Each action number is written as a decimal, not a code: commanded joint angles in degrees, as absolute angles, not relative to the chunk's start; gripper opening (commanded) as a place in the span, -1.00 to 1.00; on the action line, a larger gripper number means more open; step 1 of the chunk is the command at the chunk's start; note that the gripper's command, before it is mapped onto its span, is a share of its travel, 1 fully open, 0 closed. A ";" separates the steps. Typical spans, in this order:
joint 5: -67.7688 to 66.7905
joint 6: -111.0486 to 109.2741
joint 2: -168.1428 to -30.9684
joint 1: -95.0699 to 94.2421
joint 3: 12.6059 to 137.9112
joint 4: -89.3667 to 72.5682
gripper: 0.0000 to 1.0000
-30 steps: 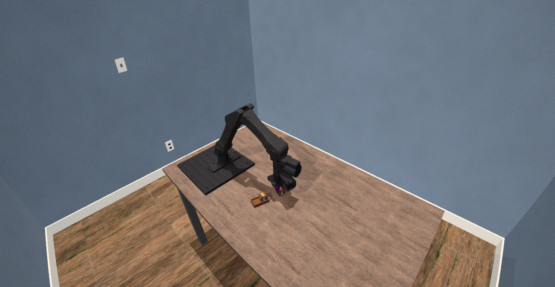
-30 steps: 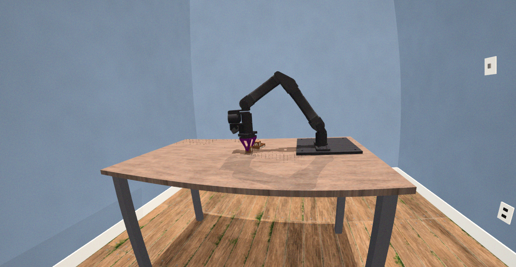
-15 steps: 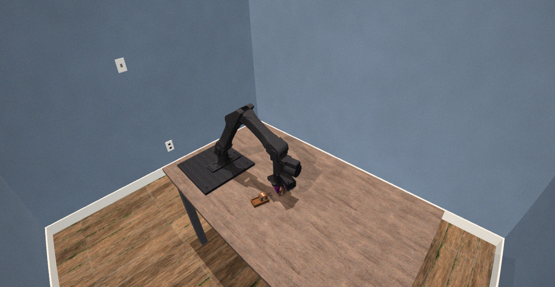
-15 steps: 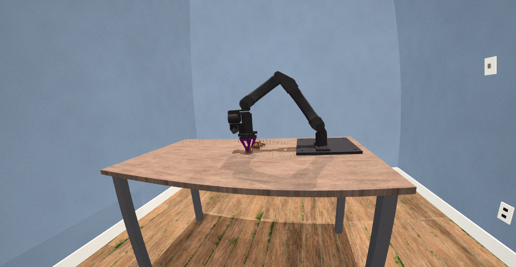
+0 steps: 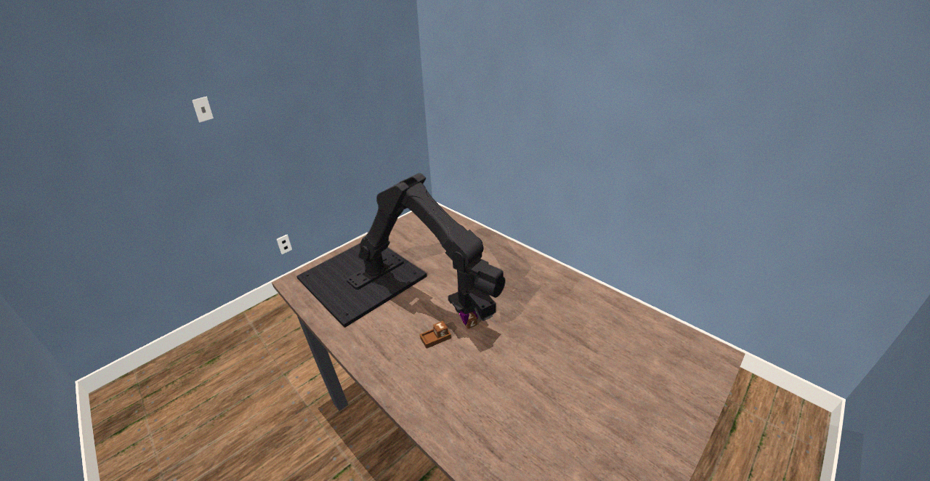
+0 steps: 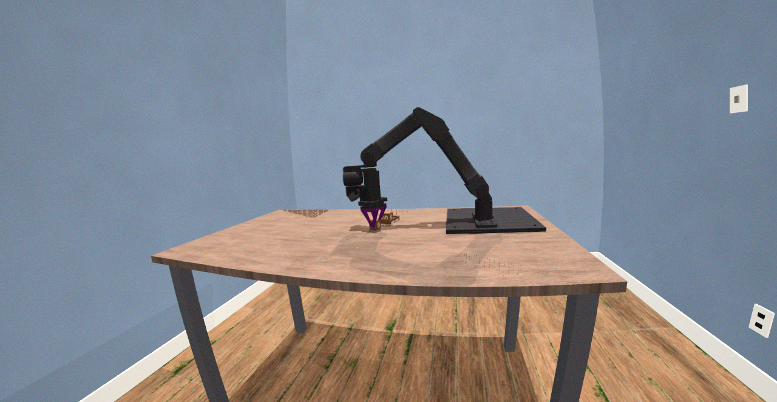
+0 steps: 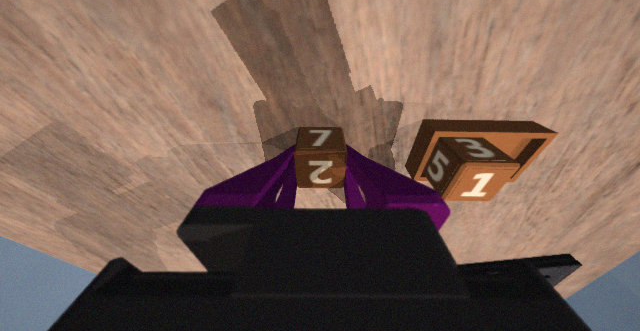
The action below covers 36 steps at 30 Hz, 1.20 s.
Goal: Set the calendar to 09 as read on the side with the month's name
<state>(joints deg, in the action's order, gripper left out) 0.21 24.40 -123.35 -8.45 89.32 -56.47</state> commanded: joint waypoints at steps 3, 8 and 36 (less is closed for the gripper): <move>-0.08 24.36 -122.92 -8.40 89.53 -56.20 -0.45; -0.08 24.36 -122.92 -8.40 89.53 -56.20 -0.45; -0.08 24.36 -122.92 -8.40 89.53 -56.20 -0.07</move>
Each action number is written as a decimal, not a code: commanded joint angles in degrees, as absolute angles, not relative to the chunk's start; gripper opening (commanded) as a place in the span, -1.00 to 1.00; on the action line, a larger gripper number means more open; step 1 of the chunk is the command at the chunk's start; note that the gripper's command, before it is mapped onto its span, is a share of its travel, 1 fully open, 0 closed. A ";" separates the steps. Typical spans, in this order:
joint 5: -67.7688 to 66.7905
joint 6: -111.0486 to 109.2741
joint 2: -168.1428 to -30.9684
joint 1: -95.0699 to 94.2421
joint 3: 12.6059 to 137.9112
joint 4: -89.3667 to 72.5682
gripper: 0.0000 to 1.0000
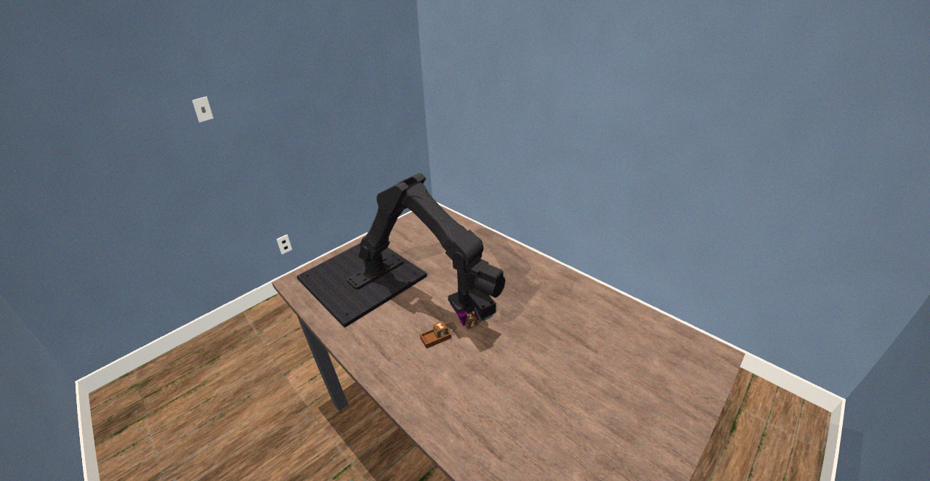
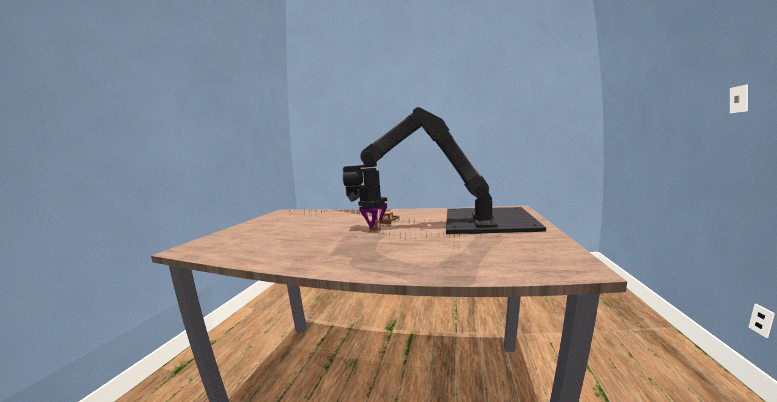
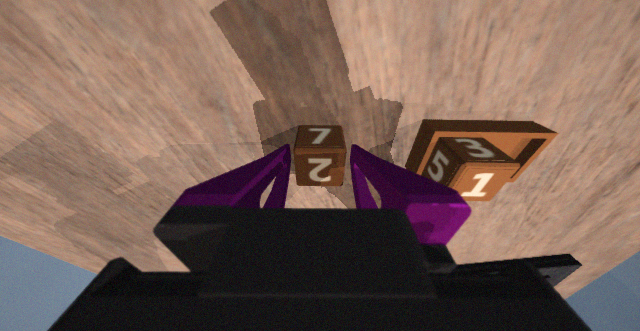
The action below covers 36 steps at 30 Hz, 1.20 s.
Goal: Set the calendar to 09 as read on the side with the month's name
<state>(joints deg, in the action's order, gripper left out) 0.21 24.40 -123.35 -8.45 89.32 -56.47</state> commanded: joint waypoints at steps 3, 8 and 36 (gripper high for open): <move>-0.08 24.36 -122.89 -8.40 89.57 -56.26 -0.07; -0.08 24.36 -122.61 -8.40 90.02 -57.00 -0.07; -0.08 24.37 -119.08 -8.42 104.47 -74.96 1.00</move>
